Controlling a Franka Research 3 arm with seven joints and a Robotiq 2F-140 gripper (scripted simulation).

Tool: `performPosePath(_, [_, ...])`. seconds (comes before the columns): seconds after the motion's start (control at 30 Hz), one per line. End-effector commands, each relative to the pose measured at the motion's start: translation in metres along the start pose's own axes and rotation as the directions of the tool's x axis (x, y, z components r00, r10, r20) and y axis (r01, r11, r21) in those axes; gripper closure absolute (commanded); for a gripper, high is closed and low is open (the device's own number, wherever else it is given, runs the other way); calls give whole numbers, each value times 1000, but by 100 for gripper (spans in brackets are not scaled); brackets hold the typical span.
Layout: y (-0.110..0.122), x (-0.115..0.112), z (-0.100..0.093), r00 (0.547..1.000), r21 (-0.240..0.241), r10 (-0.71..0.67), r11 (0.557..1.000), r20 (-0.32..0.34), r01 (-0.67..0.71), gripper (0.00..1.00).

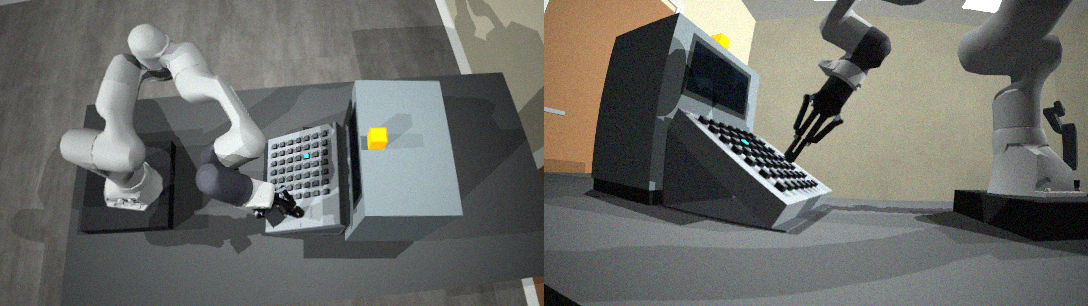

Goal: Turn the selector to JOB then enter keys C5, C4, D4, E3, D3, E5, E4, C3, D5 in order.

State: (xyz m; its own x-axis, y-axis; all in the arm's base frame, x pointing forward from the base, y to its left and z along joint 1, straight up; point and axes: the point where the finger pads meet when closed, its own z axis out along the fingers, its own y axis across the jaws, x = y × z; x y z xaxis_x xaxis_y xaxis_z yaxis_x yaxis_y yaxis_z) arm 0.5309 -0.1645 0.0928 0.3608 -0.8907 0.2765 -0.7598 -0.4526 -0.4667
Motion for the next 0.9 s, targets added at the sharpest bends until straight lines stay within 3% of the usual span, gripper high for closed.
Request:
performPosePath(0.0, [0, 1, 1, 989, -14, 149, 989, -11, -149, 90])
performPosePath(0.53, [0, 1, 1, 915, -11, 403, 915, -15, -403, 90])
performPosePath(0.87, [0, 1, 1, 841, -8, 542, 841, -16, -542, 90])
